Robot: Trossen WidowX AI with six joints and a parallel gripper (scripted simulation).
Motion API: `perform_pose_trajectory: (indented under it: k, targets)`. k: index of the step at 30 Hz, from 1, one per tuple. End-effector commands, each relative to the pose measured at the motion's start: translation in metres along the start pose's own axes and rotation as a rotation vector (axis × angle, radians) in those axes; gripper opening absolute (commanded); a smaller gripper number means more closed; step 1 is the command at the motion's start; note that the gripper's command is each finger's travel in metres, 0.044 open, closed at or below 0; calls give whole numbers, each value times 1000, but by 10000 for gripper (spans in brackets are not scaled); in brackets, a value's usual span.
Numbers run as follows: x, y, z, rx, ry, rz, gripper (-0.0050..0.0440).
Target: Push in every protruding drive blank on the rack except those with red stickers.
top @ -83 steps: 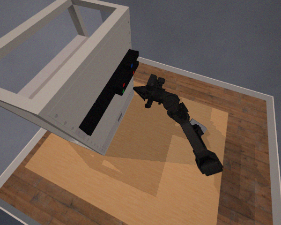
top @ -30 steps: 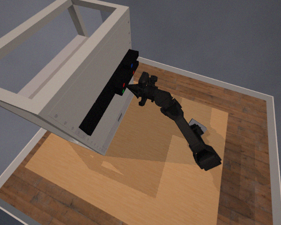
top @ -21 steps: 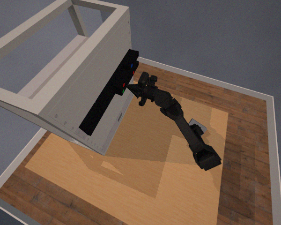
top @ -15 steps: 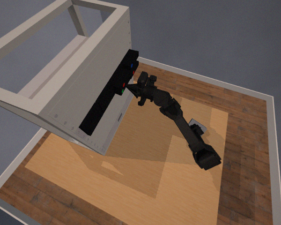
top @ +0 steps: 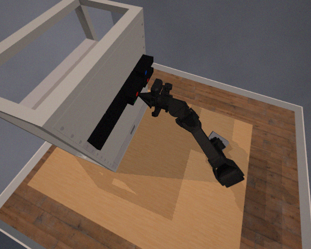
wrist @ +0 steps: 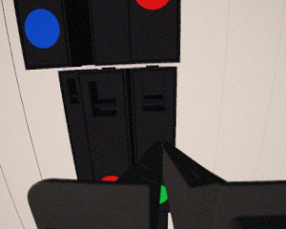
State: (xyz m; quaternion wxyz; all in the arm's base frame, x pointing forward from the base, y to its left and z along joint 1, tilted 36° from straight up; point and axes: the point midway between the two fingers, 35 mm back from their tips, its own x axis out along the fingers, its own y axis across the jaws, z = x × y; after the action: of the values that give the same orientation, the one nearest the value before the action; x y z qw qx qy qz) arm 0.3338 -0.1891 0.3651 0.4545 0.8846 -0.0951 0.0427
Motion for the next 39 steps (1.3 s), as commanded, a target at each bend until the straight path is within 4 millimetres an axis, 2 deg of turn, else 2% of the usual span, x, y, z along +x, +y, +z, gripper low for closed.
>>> perform_pose_trajectory:
  k: [1, 23, 30, 39]
  targets:
    - [4, 11, -10, -24, 18, 24, 0]
    - [4, 11, -10, -24, 18, 24, 0]
    - [13, 14, -13, -24, 18, 24, 0]
    - [13, 14, -13, -24, 18, 24, 0]
